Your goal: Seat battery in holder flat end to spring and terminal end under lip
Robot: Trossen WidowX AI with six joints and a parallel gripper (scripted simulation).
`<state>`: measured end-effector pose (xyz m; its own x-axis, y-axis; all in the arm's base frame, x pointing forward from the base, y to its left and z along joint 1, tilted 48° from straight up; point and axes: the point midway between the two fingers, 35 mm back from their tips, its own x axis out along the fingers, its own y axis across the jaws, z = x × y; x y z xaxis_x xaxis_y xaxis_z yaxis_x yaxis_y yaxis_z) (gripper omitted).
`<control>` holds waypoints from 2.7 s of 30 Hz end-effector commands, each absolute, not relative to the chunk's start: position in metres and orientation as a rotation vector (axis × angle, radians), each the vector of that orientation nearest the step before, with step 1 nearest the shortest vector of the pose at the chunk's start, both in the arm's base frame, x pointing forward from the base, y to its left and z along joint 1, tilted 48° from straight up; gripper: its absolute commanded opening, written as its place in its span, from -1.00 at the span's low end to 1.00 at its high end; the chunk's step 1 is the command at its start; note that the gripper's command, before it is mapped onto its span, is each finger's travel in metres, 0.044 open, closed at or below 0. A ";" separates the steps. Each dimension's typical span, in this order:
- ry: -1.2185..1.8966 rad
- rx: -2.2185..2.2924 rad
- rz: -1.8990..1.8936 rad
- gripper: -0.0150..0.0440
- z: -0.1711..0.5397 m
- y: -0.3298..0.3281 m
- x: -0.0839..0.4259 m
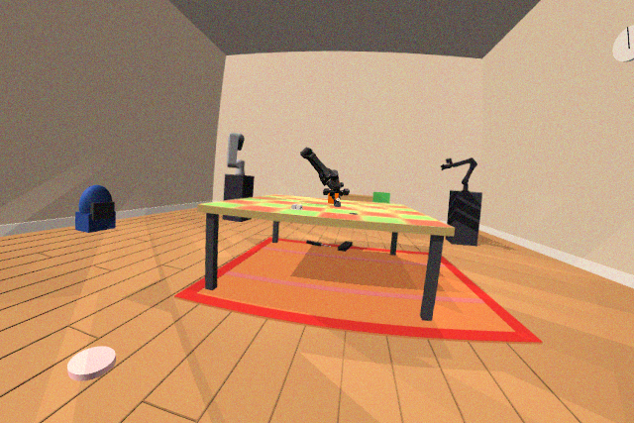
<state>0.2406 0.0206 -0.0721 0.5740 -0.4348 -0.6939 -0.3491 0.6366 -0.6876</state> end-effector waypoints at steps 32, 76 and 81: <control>1.084 -0.898 -0.078 -0.22 -0.081 0.021 0.240; 1.315 -0.872 -0.191 -0.22 -0.088 0.018 0.249; 1.343 -0.870 -0.205 -0.22 -0.087 0.017 0.249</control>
<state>0.2547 0.0227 -0.0846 0.3017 -0.5770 -0.7590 -0.3321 0.6826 -0.6510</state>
